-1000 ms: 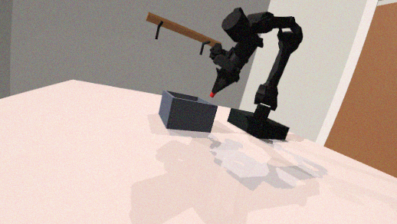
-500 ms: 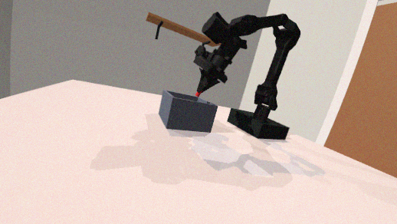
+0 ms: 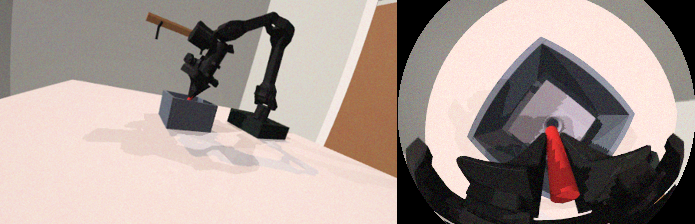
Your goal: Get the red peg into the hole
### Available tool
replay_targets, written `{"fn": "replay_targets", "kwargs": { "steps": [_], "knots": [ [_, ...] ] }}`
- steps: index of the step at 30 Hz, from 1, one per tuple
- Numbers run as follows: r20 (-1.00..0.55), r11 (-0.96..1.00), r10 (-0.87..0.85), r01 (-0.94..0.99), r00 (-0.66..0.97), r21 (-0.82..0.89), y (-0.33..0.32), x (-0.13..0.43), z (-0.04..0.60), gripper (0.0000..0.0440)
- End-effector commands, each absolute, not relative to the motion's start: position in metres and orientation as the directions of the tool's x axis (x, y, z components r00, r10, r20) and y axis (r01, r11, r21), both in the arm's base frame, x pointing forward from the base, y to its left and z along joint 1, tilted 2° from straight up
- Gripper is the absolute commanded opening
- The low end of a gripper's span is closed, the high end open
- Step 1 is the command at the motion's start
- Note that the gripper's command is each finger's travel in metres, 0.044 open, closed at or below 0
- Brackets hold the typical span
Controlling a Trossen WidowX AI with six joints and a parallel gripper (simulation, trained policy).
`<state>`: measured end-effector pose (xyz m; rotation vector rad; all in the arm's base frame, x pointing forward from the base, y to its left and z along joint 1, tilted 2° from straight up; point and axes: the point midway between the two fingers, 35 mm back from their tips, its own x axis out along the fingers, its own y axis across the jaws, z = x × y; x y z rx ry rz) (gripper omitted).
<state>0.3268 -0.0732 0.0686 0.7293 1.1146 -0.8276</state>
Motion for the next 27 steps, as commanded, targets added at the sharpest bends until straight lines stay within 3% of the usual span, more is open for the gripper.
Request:
{"fn": "replay_targets", "kwargs": {
  "steps": [1,3,8,12,25,27],
  "knots": [
    [-0.964,0.512,-0.182,0.856,0.193,0.074,-0.076,0.329,0.054,0.0007],
    [-0.967,0.516,-0.18,0.854,0.181,0.064,-0.077,0.329,0.049,0.003],
    [-0.971,0.536,-0.179,0.843,0.158,0.039,-0.081,0.33,0.04,0.0141],
    [-0.973,0.551,-0.187,0.834,0.138,0.013,-0.086,0.334,0.037,0.0162],
    [-0.956,0.582,-0.236,0.813,0.176,0.006,-0.114,0.372,0.05,0.0434],
    [-0.949,0.582,-0.248,0.813,0.196,0.015,-0.119,0.378,0.054,0.044]
  ]
}}
